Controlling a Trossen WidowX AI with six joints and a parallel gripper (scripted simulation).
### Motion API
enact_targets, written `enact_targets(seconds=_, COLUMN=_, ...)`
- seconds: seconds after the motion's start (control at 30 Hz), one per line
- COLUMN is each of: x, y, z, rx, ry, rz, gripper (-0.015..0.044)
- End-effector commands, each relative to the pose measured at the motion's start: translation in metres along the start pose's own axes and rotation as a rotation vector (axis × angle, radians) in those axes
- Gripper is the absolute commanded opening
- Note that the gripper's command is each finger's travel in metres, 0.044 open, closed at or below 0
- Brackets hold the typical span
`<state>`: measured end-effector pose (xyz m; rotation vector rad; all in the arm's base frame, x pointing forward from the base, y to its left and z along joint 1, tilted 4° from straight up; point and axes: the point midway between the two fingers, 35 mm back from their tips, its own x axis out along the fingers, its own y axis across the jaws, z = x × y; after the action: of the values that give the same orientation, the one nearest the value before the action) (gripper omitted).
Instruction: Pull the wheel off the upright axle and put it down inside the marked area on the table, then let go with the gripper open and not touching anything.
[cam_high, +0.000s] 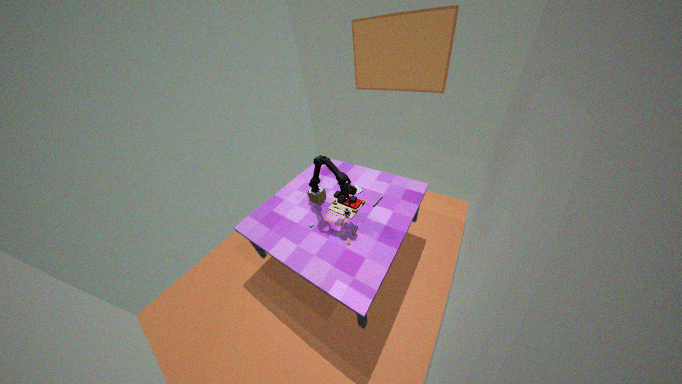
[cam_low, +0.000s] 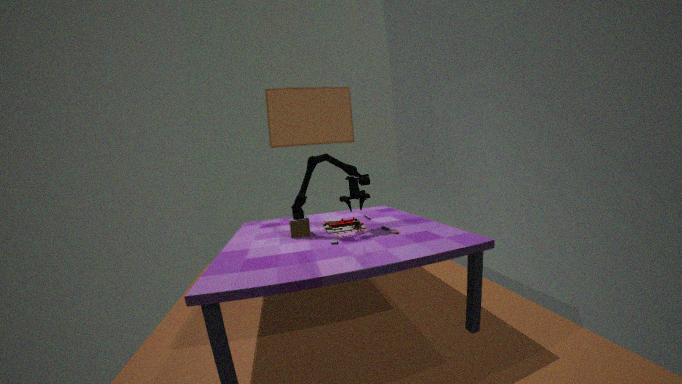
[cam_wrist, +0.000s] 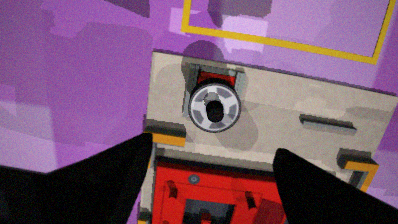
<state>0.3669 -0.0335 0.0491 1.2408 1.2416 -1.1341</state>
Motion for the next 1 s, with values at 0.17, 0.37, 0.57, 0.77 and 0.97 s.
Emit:
enact_targets(seconds=0.17, x=0.056, y=0.000, z=-0.001, rx=0.004, ry=0.006, rz=-0.012, gripper=0.0300)
enact_targets(seconds=0.37, x=0.077, y=-0.004, z=-0.002, rx=0.004, ry=0.006, rz=-0.012, gripper=0.0300)
enact_targets(seconds=0.57, x=0.074, y=-0.005, z=-0.002, rx=-0.002, ry=0.003, rz=-0.019, gripper=0.0228)
enact_targets(seconds=0.77, x=0.074, y=-0.005, z=-0.002, rx=-0.002, ry=0.003, rz=-0.019, gripper=0.0188)
enact_targets(seconds=0.97, x=0.074, y=-0.005, z=-0.002, rx=-0.002, ry=0.003, rz=-0.019, gripper=0.0089)
